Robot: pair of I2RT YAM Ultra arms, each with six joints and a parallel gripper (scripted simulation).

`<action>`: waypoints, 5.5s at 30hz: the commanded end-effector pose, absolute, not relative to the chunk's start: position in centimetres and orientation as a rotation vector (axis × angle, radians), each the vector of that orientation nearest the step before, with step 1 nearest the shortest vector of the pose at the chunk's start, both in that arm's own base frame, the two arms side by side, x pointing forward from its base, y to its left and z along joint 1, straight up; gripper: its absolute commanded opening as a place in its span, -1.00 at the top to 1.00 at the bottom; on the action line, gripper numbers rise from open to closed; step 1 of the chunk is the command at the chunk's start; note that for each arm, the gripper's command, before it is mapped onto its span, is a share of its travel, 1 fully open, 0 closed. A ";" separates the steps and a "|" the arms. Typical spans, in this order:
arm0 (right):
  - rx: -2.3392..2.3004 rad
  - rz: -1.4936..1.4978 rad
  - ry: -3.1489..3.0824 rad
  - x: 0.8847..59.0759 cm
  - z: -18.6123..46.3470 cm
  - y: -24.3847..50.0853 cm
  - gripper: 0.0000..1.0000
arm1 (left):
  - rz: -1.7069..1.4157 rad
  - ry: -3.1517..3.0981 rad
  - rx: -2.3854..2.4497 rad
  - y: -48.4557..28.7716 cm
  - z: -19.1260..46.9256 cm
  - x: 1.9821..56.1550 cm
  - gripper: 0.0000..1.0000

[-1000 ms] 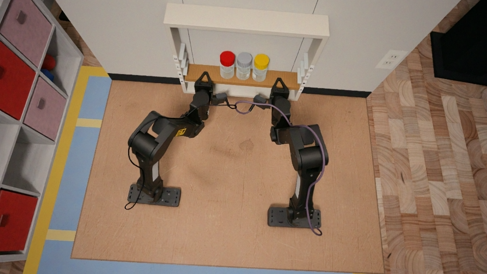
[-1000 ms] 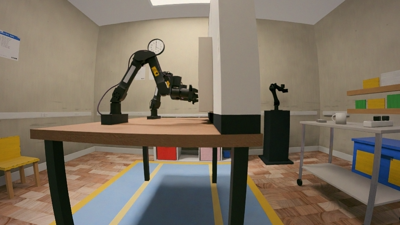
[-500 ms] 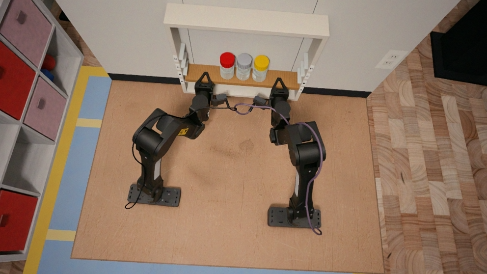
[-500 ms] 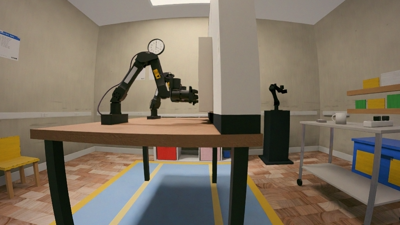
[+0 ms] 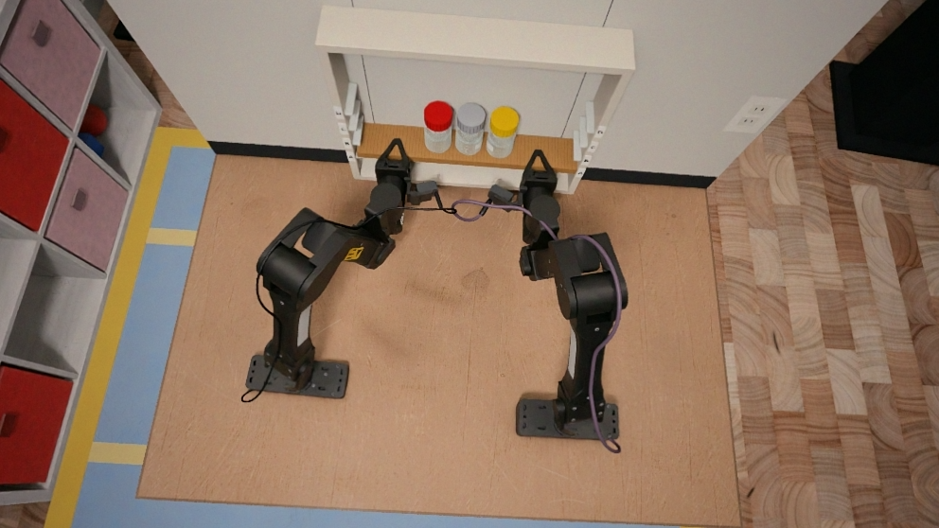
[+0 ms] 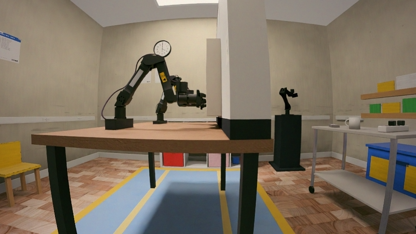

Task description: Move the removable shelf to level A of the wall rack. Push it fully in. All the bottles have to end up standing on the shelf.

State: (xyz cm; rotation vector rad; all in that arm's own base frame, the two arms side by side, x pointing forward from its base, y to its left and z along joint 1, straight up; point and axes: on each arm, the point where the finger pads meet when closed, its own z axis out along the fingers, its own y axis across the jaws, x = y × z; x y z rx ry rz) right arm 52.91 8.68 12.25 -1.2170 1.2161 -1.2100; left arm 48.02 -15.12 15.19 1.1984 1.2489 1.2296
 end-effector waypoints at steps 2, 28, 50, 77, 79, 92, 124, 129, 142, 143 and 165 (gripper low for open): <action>-1.209 -1.210 1.210 53.4 12.5 8.5 1.00 | 1.239 1.239 1.190 -15.0 15.4 48.3 1.00; -1.209 -1.210 1.210 53.4 12.4 8.5 0.16 | 1.239 1.239 1.190 -15.0 15.4 48.3 0.16; -1.209 -1.210 1.210 53.4 12.4 8.5 -0.73 | 1.239 1.239 1.190 -15.0 15.4 48.3 -0.73; -1.209 -1.210 1.210 51.3 12.4 8.5 -1.00 | 1.239 1.239 1.190 -15.1 15.4 46.2 -1.00; -1.209 -1.210 1.210 51.0 12.4 8.5 -1.00 | 1.239 1.239 1.190 -15.1 15.4 45.9 -1.00; -1.209 -1.210 1.210 49.6 12.4 8.5 -1.00 | 1.239 1.239 1.190 -15.2 15.4 44.5 -1.00; -1.209 -1.210 1.210 45.8 12.4 8.6 -1.00 | 1.239 1.239 1.190 -15.3 15.4 40.7 -1.00; -1.209 -1.210 1.210 45.4 12.4 8.6 -1.00 | 1.239 1.239 1.190 -15.3 15.4 40.3 -1.00; -1.209 -1.210 1.210 43.9 12.4 8.6 -1.00 | 1.239 1.239 1.190 -15.4 15.4 38.8 -1.00; -1.209 -1.210 1.210 43.9 12.4 8.6 -1.00 | 1.239 1.239 1.190 -15.4 15.4 38.8 -1.00; -1.209 -1.210 1.210 43.3 12.4 8.6 -1.00 | 1.239 1.239 1.190 -15.4 15.4 38.2 -1.00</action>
